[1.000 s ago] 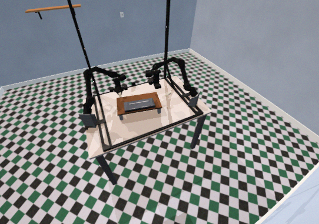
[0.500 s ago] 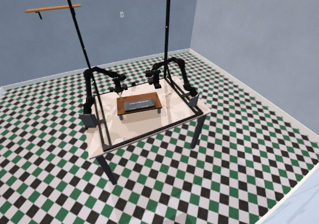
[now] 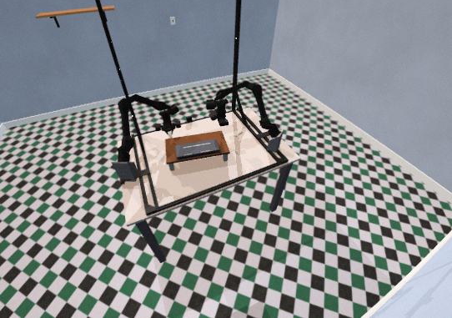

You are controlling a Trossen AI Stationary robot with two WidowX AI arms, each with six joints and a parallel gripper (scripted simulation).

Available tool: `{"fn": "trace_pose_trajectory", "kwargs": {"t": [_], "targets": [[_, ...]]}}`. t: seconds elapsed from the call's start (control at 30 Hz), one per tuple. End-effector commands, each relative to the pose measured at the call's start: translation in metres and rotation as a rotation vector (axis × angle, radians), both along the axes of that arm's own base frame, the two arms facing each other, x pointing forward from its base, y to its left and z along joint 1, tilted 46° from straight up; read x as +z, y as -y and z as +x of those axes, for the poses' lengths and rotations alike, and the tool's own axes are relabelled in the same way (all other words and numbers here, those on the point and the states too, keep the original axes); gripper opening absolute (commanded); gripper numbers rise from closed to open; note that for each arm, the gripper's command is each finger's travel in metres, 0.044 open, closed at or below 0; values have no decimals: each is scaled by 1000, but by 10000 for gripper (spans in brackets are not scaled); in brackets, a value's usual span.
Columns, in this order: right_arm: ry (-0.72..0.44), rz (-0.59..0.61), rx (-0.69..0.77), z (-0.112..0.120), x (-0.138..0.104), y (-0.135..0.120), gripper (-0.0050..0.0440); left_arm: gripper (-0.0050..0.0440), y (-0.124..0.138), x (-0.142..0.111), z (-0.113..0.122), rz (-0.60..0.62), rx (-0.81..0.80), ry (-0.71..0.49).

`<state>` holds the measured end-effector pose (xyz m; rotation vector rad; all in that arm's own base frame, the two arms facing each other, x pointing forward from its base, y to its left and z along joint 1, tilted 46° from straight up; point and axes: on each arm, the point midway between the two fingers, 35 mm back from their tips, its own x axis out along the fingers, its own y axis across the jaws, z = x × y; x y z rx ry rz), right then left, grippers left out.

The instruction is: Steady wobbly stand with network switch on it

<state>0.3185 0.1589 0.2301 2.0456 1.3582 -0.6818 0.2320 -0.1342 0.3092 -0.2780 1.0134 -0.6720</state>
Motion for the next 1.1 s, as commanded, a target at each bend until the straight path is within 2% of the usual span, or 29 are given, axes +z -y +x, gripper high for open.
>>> {"fn": "trace_pose_trajectory", "kwargs": {"t": [0.0,0.9,1.0,1.07], "targets": [[-6,2,-1,0,-1,0,0,0,0,0,0,0,0,0],[-6,2,-1,0,-1,0,0,0,0,0,0,0,0,0],[270,-120,128,5,5,7,0,0,0,0,0,0,0,0],[377,-182,177,8,10,12,0,0,0,0,0,0,0,0]]}}
